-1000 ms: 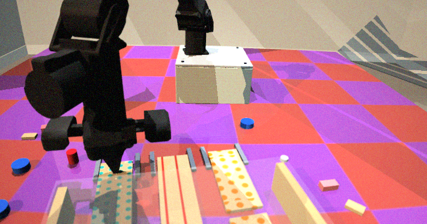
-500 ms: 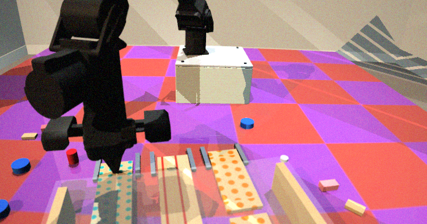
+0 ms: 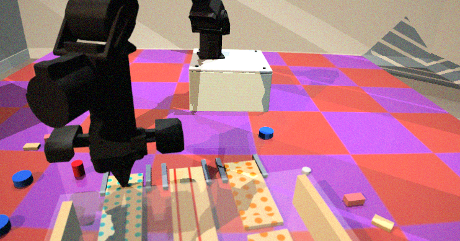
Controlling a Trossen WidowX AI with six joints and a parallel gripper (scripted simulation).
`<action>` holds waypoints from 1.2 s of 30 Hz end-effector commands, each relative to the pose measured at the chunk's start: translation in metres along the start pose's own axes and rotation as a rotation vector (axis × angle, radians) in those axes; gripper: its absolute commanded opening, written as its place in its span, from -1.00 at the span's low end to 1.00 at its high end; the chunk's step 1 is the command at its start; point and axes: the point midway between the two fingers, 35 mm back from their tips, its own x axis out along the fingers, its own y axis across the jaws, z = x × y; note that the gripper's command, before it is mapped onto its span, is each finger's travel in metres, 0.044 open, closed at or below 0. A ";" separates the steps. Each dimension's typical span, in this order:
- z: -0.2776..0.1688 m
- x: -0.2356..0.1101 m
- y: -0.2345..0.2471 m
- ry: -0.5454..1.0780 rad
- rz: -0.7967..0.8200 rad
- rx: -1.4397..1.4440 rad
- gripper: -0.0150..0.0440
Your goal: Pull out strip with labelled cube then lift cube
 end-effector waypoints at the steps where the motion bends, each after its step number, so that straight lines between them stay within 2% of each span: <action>1: 0.001 0.002 -0.001 -0.002 -0.004 -0.003 -0.49; 36: -0.048 0.005 0.000 0.003 -0.004 -0.003 -0.49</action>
